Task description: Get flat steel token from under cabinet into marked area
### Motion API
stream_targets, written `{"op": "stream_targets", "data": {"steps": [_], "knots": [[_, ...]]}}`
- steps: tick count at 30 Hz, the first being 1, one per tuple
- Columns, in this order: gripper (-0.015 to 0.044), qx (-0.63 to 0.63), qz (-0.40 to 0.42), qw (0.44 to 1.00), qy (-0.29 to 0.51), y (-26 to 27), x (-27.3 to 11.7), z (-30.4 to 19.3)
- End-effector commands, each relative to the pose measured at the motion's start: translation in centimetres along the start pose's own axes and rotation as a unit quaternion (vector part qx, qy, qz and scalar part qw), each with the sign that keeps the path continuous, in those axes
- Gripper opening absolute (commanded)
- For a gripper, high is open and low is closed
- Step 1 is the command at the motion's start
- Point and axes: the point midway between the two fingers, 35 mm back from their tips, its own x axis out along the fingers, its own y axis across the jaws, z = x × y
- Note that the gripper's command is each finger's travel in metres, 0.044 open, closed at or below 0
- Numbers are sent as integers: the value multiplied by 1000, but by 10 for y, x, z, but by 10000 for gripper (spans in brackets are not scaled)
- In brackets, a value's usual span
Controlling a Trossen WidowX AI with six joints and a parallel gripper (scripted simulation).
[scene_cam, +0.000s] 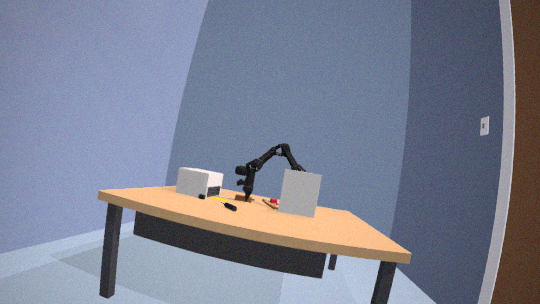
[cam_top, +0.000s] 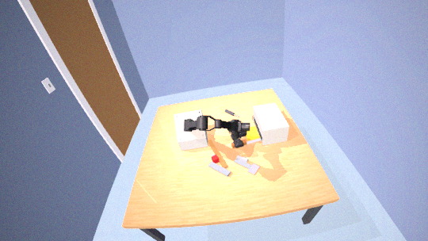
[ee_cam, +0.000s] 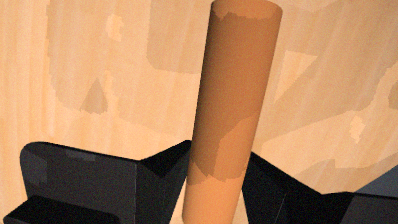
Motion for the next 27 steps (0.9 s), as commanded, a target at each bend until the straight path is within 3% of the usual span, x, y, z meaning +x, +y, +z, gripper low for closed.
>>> {"op": "stream_targets", "data": {"steps": [1, 27], "knots": [[0, 3, -1, 1000, -1, -1, 0, 6], [0, 4, -1, 1000, -1, -1, 0, 33]]}}
